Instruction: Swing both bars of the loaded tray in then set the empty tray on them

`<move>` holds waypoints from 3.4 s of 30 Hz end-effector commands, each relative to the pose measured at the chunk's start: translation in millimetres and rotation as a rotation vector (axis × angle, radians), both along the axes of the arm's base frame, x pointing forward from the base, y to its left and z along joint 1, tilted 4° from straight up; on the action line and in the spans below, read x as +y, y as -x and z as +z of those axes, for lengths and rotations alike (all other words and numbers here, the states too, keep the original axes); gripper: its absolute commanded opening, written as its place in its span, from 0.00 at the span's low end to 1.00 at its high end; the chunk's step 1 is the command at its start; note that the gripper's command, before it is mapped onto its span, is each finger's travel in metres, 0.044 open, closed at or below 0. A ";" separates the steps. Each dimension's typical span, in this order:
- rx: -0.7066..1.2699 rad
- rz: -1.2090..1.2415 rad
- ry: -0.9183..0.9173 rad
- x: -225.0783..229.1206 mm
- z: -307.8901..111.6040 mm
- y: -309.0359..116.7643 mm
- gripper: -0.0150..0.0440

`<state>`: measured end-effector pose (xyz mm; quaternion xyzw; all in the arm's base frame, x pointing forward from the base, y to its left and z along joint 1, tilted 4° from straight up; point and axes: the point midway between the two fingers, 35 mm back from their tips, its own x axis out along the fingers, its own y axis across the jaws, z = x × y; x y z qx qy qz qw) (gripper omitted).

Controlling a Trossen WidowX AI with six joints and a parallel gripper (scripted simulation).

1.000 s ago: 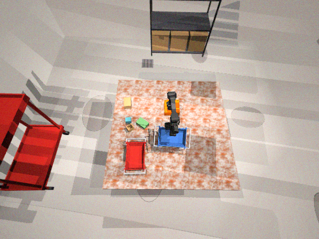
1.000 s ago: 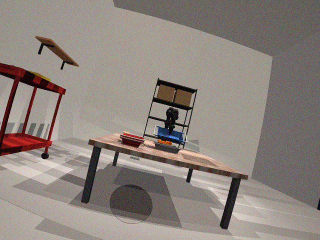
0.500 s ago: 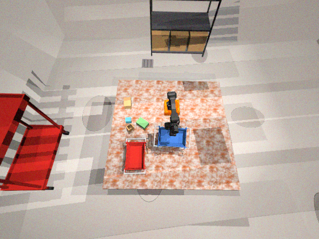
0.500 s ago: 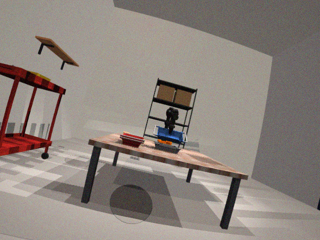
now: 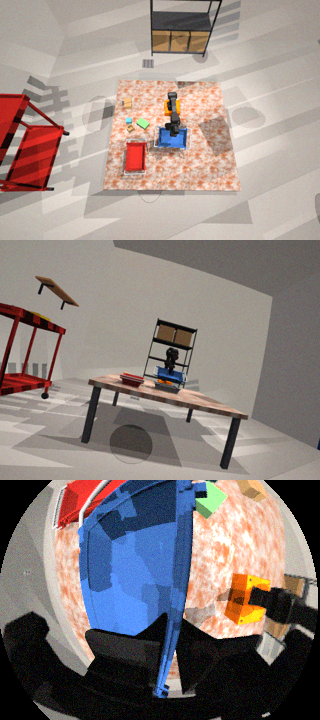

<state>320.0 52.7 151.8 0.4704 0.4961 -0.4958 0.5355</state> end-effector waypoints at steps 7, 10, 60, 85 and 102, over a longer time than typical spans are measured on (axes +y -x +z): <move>-0.023 -0.002 -0.002 -0.6 -8.0 -2.8 0.25; -0.023 -0.002 -0.002 -0.8 -12.4 -2.7 0.25; -0.021 -0.002 -0.001 -4.6 -59.7 17.7 0.25; -0.020 -0.002 -0.001 -5.8 -73.4 23.1 0.25; -0.020 -0.002 -0.001 -6.2 -77.2 24.4 0.25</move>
